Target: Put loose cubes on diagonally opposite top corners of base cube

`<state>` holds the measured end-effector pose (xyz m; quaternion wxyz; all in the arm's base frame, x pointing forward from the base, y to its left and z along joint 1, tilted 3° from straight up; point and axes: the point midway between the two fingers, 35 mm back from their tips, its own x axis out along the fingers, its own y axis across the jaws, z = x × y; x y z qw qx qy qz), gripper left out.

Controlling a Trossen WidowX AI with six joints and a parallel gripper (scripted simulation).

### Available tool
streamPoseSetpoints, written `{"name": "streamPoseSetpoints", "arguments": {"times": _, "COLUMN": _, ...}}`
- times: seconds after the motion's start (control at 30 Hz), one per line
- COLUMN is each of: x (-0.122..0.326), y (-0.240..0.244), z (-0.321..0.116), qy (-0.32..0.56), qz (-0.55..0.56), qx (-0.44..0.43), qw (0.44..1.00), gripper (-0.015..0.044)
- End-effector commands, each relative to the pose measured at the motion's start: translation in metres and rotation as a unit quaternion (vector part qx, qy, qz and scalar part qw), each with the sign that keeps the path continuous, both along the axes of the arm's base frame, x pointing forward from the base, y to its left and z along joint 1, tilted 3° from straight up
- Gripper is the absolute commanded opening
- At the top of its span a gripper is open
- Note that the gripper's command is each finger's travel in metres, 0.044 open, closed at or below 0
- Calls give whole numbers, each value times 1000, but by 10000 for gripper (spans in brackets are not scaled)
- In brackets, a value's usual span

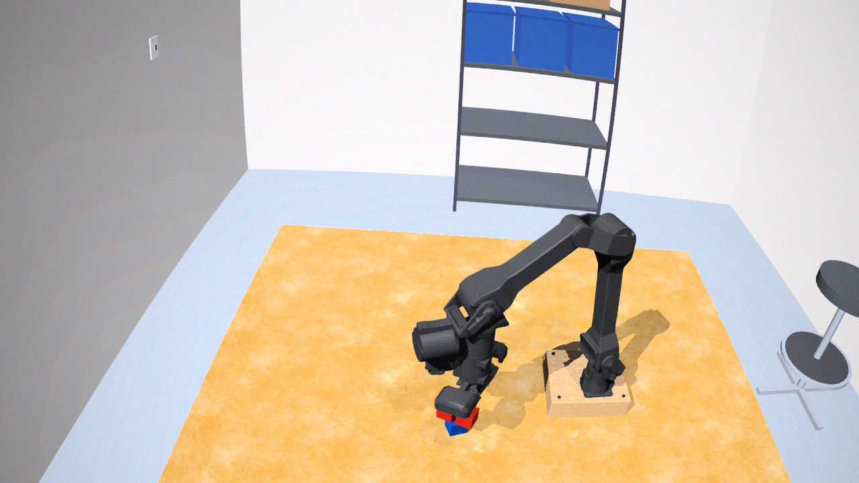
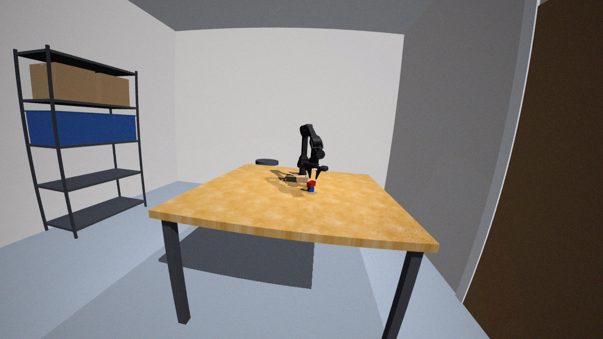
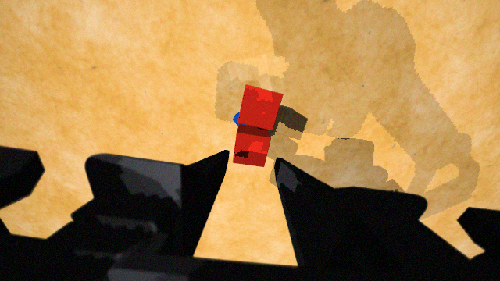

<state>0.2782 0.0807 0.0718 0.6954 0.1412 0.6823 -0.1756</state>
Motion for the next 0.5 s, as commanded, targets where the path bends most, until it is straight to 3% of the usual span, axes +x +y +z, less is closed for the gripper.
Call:
{"name": "streamPoseSetpoints", "arguments": {"times": 0.0, "x": 1, "y": 1, "z": 8, "qy": -6, "qz": -2, "qx": 2, "qw": 1000, "gripper": 205}}
{"name": "streamPoseSetpoints", "arguments": {"times": 0.47, "x": 1, "y": 2, "z": 23, "qy": -6, "qz": -2, "qx": 2, "qw": 1000, "gripper": 205}}
